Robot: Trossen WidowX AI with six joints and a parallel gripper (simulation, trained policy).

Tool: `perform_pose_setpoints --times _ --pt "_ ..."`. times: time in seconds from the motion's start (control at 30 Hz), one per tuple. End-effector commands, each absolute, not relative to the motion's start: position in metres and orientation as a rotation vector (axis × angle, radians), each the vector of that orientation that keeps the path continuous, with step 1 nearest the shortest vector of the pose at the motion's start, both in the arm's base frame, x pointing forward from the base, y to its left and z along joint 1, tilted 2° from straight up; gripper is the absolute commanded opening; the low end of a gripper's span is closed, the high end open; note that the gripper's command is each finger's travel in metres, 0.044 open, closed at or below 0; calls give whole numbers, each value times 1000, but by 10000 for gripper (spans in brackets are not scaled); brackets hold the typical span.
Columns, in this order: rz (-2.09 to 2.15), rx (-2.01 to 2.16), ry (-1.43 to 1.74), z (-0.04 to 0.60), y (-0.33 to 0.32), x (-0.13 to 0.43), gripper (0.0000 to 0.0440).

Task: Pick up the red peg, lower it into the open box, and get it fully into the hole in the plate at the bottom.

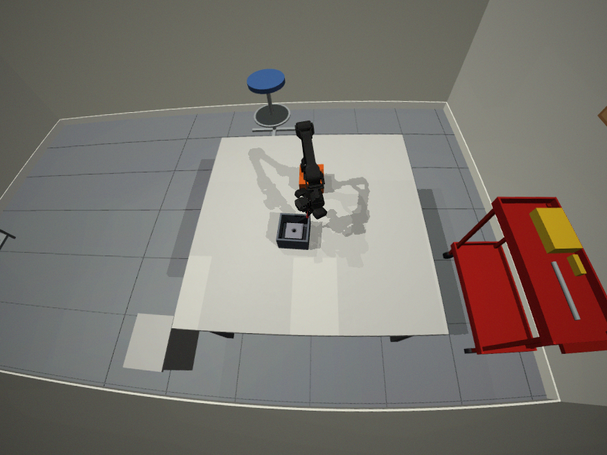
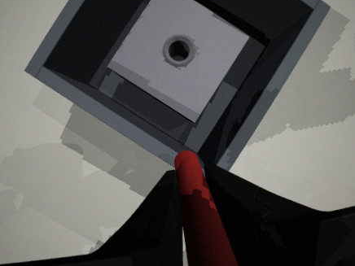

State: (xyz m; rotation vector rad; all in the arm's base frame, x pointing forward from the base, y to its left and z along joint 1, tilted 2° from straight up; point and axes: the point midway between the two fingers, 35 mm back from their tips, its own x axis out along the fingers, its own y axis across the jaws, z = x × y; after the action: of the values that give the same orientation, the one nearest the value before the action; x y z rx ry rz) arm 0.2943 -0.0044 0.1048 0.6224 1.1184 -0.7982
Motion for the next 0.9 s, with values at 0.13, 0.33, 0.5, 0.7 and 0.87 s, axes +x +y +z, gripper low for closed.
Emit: perform_pose_setpoints --times 0.13,0.33,0.5,0.7,0.87 --pt "-824 664 1094 103 -30 311 0" --pt "-847 696 1079 97 -51 323 0" --pt "-860 720 1079 91 -64 330 2" --pt "-869 742 1095 78 -75 337 1" --pt "-874 746 1121 62 -80 340 5"
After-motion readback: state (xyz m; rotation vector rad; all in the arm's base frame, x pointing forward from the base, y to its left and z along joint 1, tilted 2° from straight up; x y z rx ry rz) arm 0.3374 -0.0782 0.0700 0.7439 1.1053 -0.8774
